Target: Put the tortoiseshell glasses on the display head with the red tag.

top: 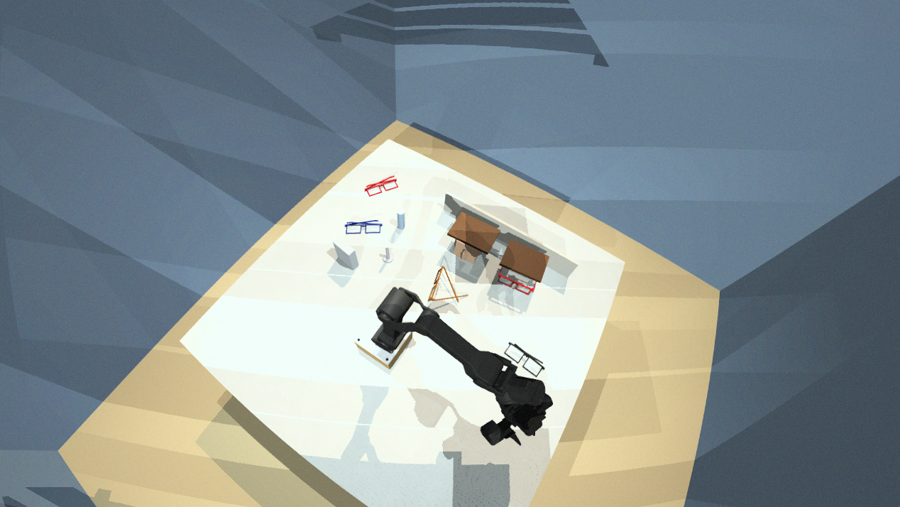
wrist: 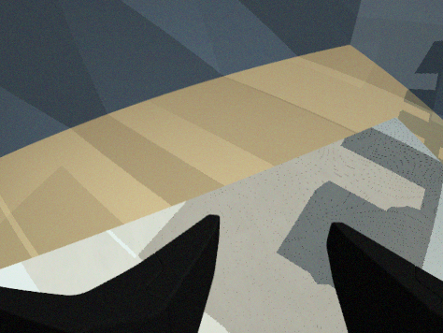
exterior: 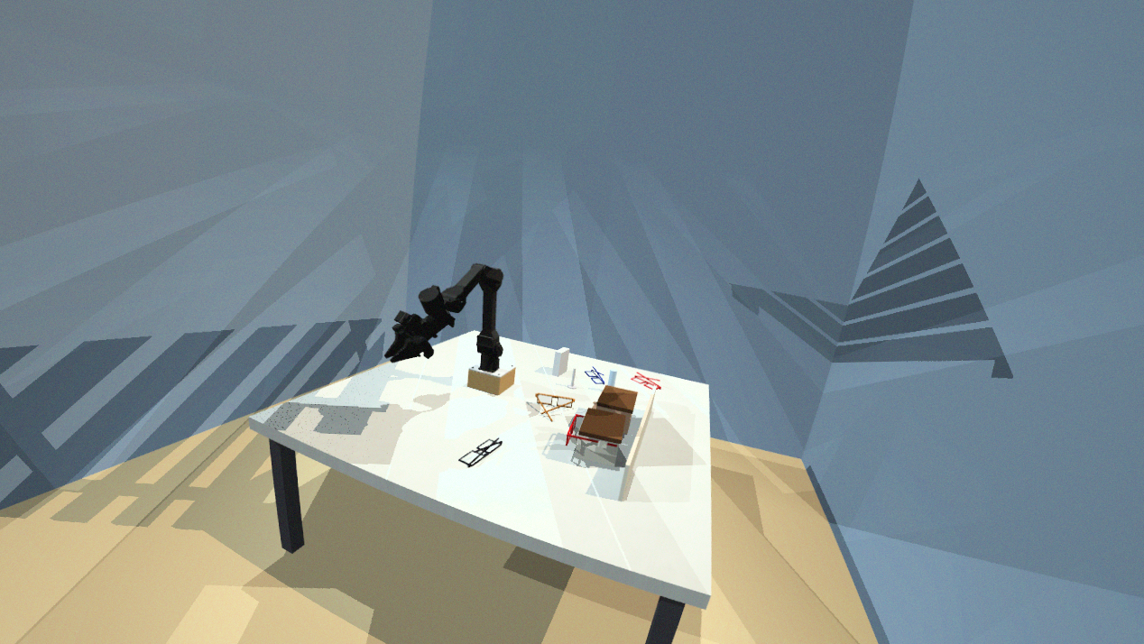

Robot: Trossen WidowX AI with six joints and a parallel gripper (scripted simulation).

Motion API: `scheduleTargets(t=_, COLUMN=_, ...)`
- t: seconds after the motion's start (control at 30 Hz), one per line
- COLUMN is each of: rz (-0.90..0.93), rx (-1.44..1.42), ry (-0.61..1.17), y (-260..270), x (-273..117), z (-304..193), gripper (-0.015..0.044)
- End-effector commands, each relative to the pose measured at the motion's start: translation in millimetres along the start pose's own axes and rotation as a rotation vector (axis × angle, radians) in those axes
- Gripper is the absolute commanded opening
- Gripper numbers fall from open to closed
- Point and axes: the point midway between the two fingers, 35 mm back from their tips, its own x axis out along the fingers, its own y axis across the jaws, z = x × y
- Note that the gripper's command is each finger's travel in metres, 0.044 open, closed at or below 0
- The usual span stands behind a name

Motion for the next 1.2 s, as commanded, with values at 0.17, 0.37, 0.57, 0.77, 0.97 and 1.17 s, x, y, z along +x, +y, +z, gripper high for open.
scheduleTargets(t=0.17, rz=0.282, rx=-0.366, ry=0.190, y=104.7, x=-61.1, z=-97.7, gripper=0.0200)
scheduleTargets(t=0.37, rz=0.459, rx=-0.653, ry=0.295, y=146.0, x=-115.6, z=-168.2, gripper=0.0200)
scheduleTargets(t=0.57, rz=0.654, rx=-0.992, ry=0.390, y=165.0, x=-185.3, z=-247.0, gripper=0.0200)
scheduleTargets(t=0.77, rz=0.841, rx=-1.355, ry=0.463, y=152.1, x=-257.0, z=-320.1, gripper=0.0200)
scheduleTargets(t=0.97, rz=1.014, rx=-1.744, ry=0.514, y=109.0, x=-321.9, z=-381.2, gripper=0.0200)
scheduleTargets(t=1.17, rz=1.138, rx=-2.094, ry=0.537, y=54.0, x=-362.4, z=-416.9, gripper=0.0200)
